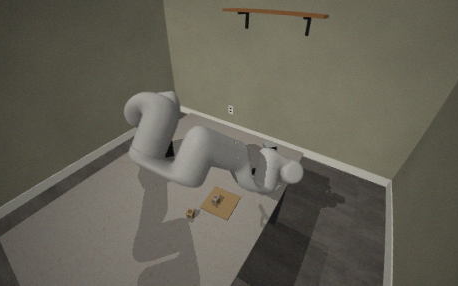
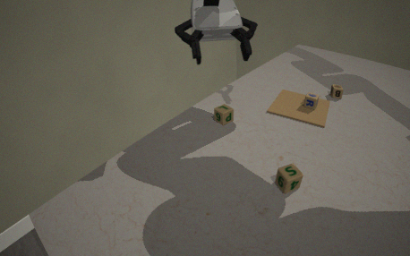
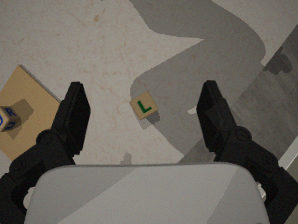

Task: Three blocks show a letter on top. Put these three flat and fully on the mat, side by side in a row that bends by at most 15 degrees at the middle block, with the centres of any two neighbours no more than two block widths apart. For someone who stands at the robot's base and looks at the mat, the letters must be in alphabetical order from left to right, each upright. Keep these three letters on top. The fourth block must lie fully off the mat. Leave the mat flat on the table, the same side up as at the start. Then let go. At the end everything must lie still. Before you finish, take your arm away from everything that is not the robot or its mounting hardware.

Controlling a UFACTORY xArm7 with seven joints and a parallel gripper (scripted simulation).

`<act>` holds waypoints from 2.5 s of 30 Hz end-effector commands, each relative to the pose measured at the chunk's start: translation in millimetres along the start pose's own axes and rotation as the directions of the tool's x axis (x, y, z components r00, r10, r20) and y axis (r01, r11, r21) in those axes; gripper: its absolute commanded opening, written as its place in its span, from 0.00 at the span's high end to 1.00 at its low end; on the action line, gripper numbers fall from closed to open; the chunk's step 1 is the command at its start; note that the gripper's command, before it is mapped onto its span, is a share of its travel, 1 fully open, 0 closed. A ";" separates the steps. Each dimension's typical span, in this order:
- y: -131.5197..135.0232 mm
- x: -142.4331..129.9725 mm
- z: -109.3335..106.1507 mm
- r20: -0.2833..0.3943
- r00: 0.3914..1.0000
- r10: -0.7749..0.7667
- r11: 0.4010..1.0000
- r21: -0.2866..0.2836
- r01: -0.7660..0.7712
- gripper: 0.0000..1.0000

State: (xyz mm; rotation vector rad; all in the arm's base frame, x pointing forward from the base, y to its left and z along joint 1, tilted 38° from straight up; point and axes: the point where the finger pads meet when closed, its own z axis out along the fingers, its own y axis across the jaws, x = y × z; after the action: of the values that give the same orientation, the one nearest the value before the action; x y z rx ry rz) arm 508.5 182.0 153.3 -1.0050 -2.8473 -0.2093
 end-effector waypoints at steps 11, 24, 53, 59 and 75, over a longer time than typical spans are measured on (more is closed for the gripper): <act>-4.2 -0.8 -2.9 -0.001 1.000 -0.003 1.000 -0.005 0.003 0.00; -23.7 -6.5 -8.3 -0.010 1.000 -0.003 1.000 -0.015 0.003 0.00; -45.1 -11.5 -13.7 -0.017 1.000 -0.004 1.000 -0.025 0.004 0.00; -58.0 -13.9 -16.6 -0.019 1.000 -0.005 1.000 -0.030 0.004 0.00; -72.0 -15.9 -19.4 -0.020 1.000 -0.006 0.999 -0.034 0.005 0.00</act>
State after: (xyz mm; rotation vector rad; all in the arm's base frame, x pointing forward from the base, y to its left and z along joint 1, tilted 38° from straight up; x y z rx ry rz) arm 477.1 112.8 161.8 -1.0003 -2.8332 -0.2646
